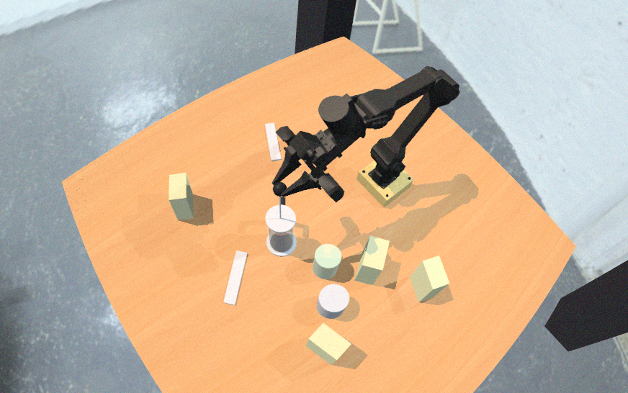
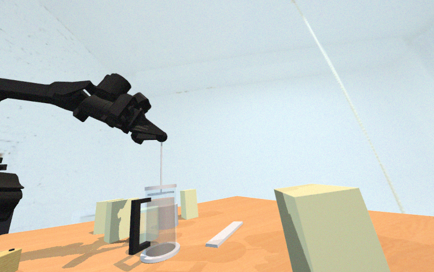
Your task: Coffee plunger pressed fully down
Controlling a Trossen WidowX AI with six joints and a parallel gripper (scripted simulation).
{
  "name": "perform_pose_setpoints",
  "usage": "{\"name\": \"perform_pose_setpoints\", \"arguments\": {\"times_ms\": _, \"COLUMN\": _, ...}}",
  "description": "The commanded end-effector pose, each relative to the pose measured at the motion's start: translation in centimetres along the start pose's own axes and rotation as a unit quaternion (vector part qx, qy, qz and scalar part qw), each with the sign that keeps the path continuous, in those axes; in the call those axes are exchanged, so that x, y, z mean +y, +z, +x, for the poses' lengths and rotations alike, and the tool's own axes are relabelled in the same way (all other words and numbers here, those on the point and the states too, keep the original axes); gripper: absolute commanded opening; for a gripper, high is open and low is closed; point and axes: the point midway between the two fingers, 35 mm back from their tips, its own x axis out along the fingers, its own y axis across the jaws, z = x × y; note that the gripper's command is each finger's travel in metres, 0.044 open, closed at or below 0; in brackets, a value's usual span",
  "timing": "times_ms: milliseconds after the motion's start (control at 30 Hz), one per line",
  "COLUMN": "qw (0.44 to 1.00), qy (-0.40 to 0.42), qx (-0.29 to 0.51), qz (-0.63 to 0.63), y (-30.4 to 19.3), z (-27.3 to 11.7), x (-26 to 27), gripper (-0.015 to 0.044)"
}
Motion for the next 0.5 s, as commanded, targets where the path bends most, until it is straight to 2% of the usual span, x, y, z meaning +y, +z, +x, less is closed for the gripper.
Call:
{"name": "perform_pose_setpoints", "arguments": {"times_ms": 0, "qw": 1.000, "qy": -0.001, "qx": 0.017, "qz": 0.003, "y": -1.7, "z": 1.0, "x": 0.0, "gripper": 0.0122}}
{"name": "perform_pose_setpoints", "arguments": {"times_ms": 467, "qw": 1.000, "qy": -0.001, "qx": 0.017, "qz": 0.003, "y": -3.5, "z": 2.4, "x": 0.0, "gripper": 0.0122}}
